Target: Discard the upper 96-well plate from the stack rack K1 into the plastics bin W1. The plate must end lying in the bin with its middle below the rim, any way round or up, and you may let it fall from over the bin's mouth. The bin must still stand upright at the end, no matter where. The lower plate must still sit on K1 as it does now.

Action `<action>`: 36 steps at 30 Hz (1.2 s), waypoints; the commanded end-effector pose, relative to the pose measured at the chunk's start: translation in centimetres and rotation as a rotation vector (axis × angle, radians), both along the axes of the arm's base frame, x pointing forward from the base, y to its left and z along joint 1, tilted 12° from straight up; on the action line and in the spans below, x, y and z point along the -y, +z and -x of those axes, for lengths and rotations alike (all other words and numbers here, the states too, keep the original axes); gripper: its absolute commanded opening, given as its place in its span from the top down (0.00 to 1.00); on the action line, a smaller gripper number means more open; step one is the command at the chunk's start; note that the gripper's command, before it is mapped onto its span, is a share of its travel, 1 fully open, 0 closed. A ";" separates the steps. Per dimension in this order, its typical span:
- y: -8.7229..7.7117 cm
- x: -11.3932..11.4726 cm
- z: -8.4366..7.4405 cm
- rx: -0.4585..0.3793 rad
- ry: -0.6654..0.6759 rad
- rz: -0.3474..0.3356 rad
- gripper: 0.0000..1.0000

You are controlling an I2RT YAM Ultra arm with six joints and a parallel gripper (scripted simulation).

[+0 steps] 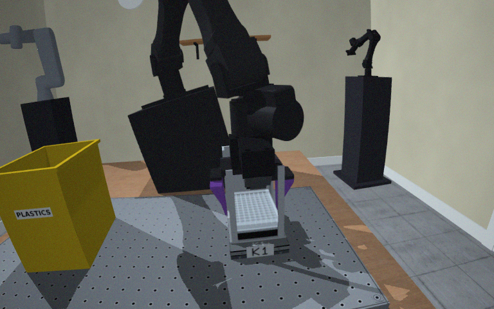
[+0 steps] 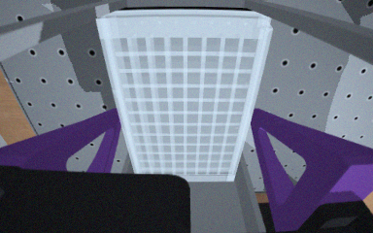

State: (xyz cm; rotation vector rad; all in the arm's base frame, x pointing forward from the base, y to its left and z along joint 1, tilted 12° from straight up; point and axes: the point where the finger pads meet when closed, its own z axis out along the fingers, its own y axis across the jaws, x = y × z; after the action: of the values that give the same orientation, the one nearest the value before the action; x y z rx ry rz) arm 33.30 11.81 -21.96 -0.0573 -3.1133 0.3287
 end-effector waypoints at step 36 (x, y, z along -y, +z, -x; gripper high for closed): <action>0.4 -0.3 -0.7 0.023 0.003 -0.005 1.00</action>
State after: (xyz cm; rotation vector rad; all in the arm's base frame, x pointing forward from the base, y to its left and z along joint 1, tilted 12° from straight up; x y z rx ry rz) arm 33.33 11.82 -21.97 -0.0571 -3.1145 0.3277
